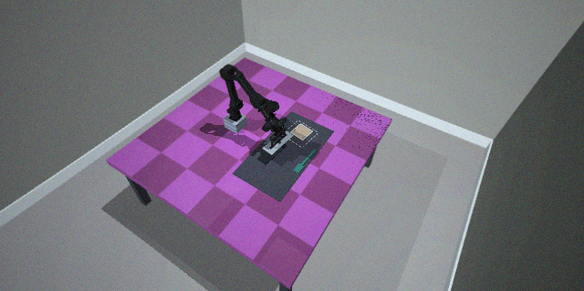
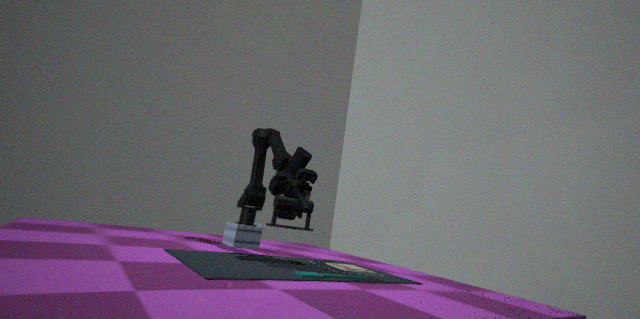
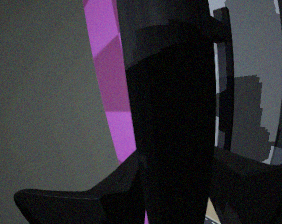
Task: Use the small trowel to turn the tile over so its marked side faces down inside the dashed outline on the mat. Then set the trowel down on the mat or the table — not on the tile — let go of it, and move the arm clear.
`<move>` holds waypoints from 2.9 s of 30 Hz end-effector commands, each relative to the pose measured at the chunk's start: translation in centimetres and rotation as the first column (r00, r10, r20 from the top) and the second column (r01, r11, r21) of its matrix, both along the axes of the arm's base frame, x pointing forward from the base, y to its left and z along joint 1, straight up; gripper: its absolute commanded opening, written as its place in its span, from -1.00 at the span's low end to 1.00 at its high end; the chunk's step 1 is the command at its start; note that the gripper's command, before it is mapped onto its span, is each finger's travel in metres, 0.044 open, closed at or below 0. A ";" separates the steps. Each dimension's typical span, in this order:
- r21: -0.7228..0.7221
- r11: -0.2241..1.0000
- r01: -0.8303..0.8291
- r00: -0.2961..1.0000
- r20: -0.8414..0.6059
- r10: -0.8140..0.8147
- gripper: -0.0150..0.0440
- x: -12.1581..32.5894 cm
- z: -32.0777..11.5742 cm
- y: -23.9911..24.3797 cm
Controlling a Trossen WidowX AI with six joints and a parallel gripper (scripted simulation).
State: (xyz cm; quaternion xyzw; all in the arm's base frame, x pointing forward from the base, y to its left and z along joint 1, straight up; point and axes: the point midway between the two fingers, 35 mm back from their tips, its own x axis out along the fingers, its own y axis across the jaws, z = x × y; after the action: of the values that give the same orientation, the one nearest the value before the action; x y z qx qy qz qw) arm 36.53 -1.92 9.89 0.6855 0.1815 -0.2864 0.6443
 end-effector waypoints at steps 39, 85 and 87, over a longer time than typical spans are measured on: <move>0.059 0.787 0.614 0.787 -0.124 -0.605 -0.49 3.5 -2.0 -9.0; 0.039 0.168 0.985 0.168 0.006 -0.986 -0.49 4.3 -4.7 -19.5; 0.039 0.168 0.985 0.167 0.006 -0.986 -0.49 4.3 -4.7 -19.5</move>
State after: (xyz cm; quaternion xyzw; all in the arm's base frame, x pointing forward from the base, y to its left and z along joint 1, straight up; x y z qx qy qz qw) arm 40.56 -21.16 4.59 0.6527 -0.3004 -0.6271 0.3009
